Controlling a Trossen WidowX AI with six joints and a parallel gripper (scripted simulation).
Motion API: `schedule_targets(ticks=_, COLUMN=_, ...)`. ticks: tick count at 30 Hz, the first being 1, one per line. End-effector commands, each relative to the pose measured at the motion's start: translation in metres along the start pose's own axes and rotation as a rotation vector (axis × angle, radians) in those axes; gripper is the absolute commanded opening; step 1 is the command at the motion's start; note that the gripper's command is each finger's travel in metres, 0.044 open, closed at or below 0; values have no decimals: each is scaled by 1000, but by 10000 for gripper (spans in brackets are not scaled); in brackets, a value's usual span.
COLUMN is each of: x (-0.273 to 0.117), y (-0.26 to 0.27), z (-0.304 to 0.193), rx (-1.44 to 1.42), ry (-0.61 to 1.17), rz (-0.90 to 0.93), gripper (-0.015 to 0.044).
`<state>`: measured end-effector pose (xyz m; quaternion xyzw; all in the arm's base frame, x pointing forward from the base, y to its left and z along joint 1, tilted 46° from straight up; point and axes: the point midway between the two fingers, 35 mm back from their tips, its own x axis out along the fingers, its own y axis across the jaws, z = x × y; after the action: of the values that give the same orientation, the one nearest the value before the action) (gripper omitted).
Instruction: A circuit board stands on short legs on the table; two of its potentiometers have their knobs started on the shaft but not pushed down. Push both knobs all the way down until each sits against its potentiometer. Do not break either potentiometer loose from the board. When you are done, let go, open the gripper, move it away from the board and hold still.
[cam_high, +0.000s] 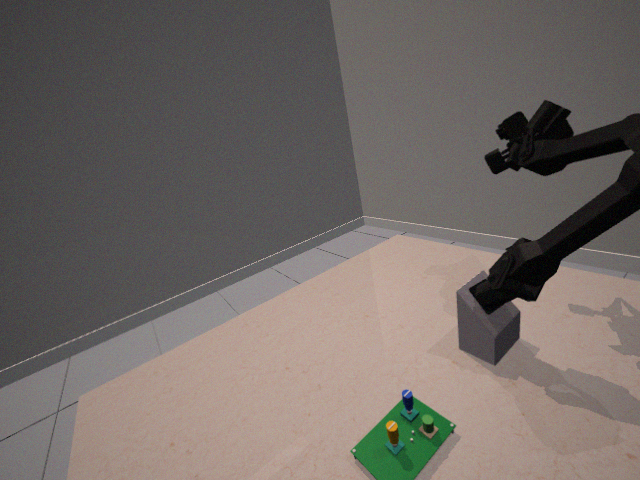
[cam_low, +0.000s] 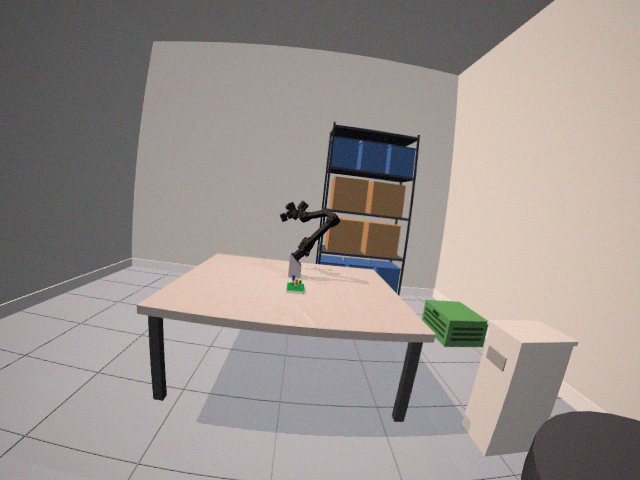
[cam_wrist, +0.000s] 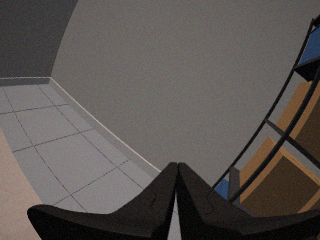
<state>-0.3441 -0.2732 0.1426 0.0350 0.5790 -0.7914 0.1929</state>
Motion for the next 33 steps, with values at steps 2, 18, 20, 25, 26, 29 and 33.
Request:
schedule_targets(ticks=2, x=-14, y=34, z=38, rx=-115, ry=-110, rz=111, gripper=0)
schedule_targets(ticks=18, x=-77, y=114, z=103, rx=-291, ry=-391, rz=361, gripper=0)
schedule_targets(ticks=20, x=-87, y=124, z=107, rx=-305, ry=-406, rz=394, gripper=0)
schedule_targets(ticks=25, x=-113, y=152, z=117, rx=-359, ry=-451, rz=482, gripper=0)
schedule_targets(ticks=26, x=-118, y=157, z=120, rx=-378, ry=-466, rz=497, gripper=0)
schedule_targets(ticks=29, x=-136, y=173, z=126, rx=-445, ry=-515, rz=545, gripper=0)
schedule_targets(ticks=33, x=-162, y=193, z=133, rx=-537, ry=-582, rz=606, gripper=0)
